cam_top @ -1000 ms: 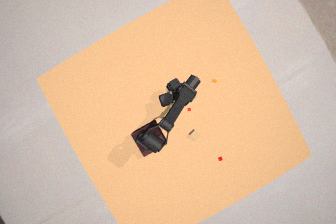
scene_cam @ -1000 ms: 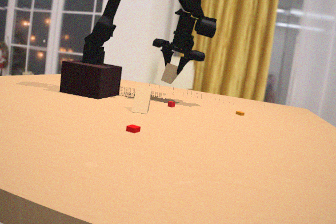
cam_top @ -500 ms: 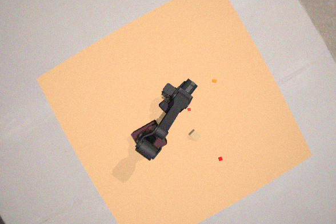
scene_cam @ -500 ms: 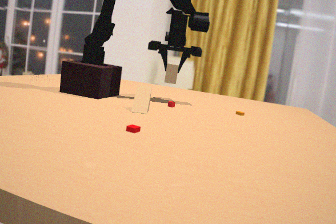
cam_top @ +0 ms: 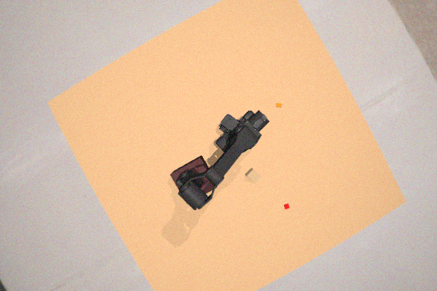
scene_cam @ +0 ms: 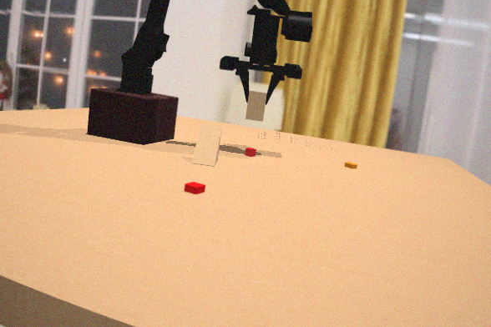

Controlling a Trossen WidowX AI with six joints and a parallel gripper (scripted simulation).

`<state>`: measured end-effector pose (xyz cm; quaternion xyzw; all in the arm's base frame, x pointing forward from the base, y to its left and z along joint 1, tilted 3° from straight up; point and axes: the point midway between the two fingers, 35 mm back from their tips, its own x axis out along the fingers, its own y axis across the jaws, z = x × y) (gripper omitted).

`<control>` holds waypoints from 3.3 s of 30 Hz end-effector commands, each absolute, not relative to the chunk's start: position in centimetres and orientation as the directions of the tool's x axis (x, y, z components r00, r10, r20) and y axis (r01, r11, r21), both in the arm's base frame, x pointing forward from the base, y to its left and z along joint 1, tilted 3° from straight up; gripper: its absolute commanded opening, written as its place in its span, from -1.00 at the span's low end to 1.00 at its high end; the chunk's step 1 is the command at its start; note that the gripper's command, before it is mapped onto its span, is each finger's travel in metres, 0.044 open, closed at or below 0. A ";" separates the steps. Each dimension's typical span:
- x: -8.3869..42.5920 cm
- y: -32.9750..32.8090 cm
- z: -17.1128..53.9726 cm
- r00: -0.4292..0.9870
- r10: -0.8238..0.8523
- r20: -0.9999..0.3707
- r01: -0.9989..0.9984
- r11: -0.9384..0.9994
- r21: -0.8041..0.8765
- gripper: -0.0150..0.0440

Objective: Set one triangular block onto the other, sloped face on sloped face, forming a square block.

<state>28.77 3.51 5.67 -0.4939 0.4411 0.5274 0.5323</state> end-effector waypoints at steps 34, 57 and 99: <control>28.5 -13.0 9.1 0.050 0.103 -0.993 -0.999 -0.015 -0.052 -0.49; 23.6 -22.7 11.3 0.049 0.108 -0.993 -0.998 -0.041 -0.054 -0.49; 22.1 -21.7 1.5 0.051 0.114 -0.992 -0.997 -0.049 -0.057 -0.49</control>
